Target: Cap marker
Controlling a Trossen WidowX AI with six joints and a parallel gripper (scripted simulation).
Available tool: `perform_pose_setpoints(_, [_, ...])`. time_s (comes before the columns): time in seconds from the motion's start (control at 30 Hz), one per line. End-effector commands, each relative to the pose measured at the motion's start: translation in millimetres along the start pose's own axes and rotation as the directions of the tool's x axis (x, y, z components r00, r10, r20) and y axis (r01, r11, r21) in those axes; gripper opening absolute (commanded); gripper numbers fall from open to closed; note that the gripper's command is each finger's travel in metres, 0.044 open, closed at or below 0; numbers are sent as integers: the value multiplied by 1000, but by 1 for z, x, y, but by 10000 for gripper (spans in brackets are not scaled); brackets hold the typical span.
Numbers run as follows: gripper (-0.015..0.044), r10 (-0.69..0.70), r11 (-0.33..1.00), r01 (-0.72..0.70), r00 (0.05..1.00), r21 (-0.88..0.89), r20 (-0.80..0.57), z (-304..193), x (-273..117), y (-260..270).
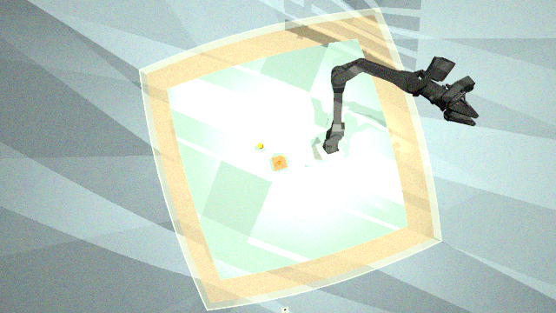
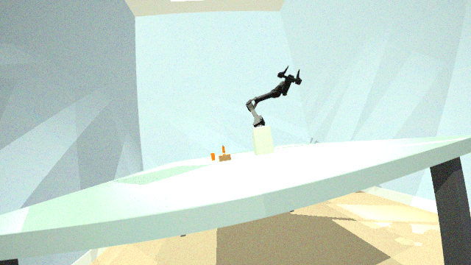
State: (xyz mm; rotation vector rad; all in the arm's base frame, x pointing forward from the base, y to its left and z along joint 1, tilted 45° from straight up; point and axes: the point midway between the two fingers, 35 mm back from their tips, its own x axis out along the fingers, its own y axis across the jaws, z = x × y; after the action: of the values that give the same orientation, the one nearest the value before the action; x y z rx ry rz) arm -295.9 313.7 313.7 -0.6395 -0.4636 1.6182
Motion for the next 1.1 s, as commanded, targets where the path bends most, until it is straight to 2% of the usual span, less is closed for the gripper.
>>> perform_pose_setpoints(0.0, [374, -1, 1000, 1, 1000, -1, -3, -1, 1, -1])
perform_pose_setpoints(0.17, [245, -49, 998, 44, 994, -51, -97, -34, 33, -23])
perform_pose_setpoints(0.37, [245, -135, 987, 112, 964, -111, -227, -87, 69, -66])
perform_pose_setpoints(0.53, [245, -231, 966, 160, 888, -204, -397, -151, 97, -116])
perform_pose_setpoints(0.8, [245, -339, 936, 164, 668, -313, -662, -263, 104, -204])
perform_pose_setpoints(0.97, [245, -367, 929, 144, 479, -341, -798, -335, 80, -257])
perform_pose_setpoints(1.07, [245, -377, 925, 184, 359, -332, -854, -376, 59, -285])
